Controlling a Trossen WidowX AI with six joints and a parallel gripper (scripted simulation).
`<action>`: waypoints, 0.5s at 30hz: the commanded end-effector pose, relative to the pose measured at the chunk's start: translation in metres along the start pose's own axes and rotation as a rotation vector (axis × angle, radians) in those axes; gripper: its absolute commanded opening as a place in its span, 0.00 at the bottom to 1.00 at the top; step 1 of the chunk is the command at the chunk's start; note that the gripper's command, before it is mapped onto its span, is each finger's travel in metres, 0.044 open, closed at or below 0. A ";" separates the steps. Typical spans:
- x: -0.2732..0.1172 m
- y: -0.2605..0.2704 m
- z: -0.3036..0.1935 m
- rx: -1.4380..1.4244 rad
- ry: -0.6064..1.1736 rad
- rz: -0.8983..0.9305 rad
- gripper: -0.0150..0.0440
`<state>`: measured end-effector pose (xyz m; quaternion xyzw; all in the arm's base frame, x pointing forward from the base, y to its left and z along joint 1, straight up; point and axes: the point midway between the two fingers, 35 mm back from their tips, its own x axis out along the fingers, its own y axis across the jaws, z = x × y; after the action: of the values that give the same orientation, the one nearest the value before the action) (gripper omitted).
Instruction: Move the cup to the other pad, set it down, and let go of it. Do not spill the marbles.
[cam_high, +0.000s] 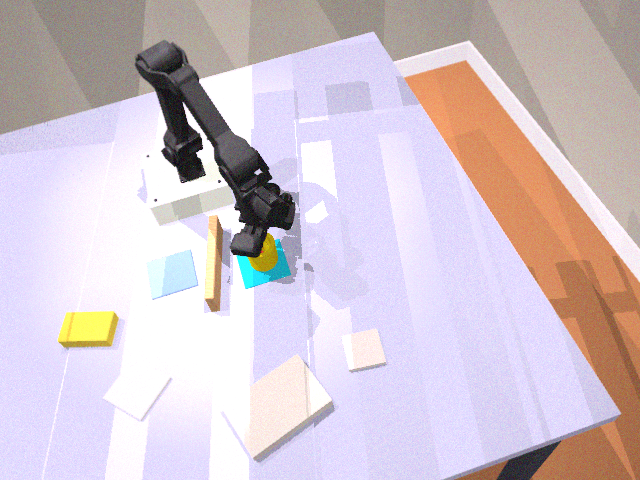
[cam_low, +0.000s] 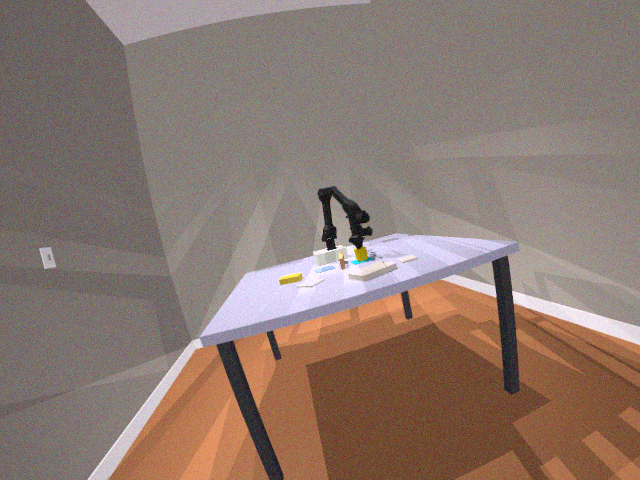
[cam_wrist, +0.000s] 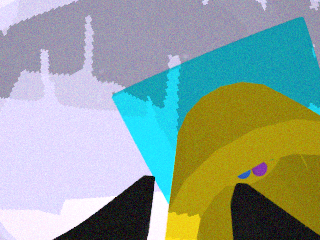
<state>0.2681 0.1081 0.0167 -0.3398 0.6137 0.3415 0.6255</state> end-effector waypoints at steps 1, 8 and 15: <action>-0.009 -0.001 0.001 0.002 -0.007 -0.007 0.50; -0.020 -0.001 0.002 0.003 -0.006 -0.007 0.50; -0.032 0.000 0.001 0.004 -0.004 -0.007 0.50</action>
<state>0.2681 0.1086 0.0416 -0.3401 0.6140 0.3420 0.6247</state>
